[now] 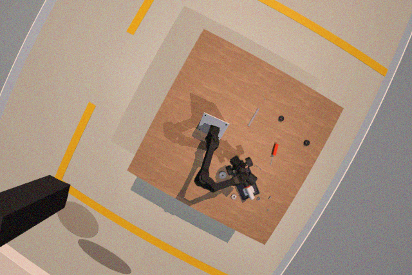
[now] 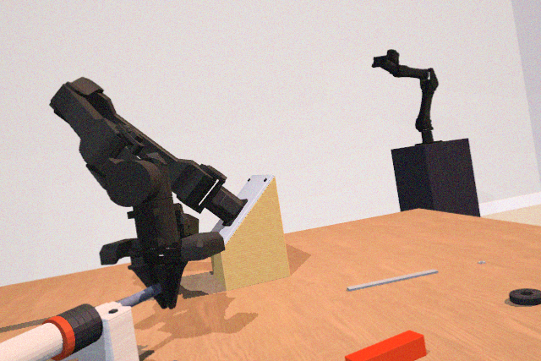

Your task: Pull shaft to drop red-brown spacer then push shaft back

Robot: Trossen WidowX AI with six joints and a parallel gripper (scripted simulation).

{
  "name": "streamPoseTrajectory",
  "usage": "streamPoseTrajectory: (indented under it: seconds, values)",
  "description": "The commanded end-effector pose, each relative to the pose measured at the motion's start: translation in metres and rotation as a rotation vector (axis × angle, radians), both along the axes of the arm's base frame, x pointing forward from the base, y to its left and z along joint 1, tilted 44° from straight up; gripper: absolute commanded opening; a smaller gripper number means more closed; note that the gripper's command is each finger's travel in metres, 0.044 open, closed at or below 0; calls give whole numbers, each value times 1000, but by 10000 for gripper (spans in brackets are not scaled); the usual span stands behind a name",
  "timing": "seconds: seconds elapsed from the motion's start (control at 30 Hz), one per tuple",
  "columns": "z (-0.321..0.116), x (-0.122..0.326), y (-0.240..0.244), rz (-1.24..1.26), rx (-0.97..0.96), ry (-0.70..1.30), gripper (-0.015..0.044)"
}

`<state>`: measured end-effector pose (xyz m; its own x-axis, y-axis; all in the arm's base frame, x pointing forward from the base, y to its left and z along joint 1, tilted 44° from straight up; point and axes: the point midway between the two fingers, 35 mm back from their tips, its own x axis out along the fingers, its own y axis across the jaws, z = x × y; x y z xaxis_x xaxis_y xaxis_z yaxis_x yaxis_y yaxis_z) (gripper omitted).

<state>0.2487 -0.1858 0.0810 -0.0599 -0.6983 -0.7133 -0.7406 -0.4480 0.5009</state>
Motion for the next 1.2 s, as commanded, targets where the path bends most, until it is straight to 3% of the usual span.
streamPoseTrajectory:
  seconds: [0.0, 1.17]
  values:
    - [-1, -2, 1, -4, 2, 1, 0]
    - [2, 2, -1, -4, 2, 1, 0]
